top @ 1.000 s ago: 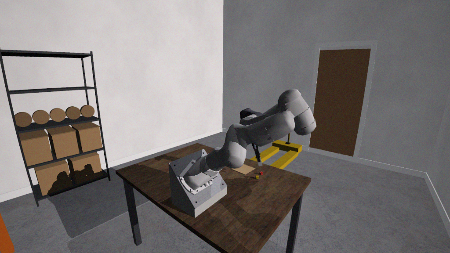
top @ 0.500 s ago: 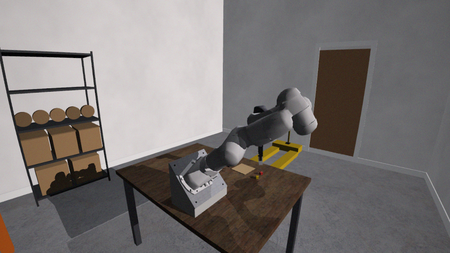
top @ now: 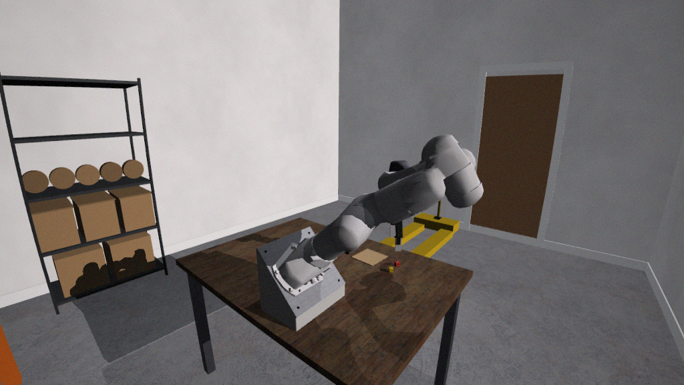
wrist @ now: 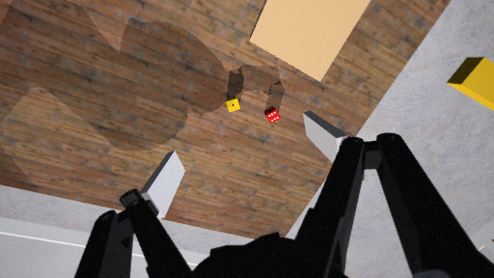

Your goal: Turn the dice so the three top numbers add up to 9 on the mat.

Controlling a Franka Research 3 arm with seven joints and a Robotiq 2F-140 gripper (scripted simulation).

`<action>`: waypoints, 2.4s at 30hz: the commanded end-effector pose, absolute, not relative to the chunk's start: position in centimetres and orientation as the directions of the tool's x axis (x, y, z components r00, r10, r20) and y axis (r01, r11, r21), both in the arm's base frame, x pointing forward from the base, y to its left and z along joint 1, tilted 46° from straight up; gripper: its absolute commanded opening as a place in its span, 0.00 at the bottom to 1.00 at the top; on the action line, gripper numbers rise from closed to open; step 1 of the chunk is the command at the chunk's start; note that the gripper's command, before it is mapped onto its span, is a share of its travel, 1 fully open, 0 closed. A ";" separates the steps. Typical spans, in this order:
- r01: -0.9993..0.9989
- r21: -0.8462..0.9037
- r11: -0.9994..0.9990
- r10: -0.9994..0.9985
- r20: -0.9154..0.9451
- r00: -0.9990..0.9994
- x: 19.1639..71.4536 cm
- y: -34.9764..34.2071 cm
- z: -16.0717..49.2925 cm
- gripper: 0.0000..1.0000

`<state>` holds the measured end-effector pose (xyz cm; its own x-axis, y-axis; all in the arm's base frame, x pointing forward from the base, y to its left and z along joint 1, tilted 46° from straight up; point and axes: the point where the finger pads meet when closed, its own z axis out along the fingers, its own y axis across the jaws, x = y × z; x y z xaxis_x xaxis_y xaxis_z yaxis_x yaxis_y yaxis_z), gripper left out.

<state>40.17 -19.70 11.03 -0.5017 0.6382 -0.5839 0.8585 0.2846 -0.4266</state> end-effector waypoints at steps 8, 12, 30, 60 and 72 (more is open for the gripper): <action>0.937 -0.308 0.165 0.687 -0.645 -0.334 40.1 -19.6 10.7 1.00; 0.953 -0.273 0.128 0.695 -0.661 -0.283 40.1 -19.7 10.6 1.00; 0.994 -0.055 -0.096 0.699 -0.714 0.028 40.0 -19.9 10.4 1.00; 0.869 0.280 -0.408 0.574 -0.661 0.483 39.8 -20.1 10.1 1.00; 0.761 0.401 -0.510 0.485 -0.596 0.640 39.8 -20.2 10.0 1.00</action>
<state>39.74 -20.34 10.07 0.5132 0.5671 -0.6442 0.8511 -0.4329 0.2970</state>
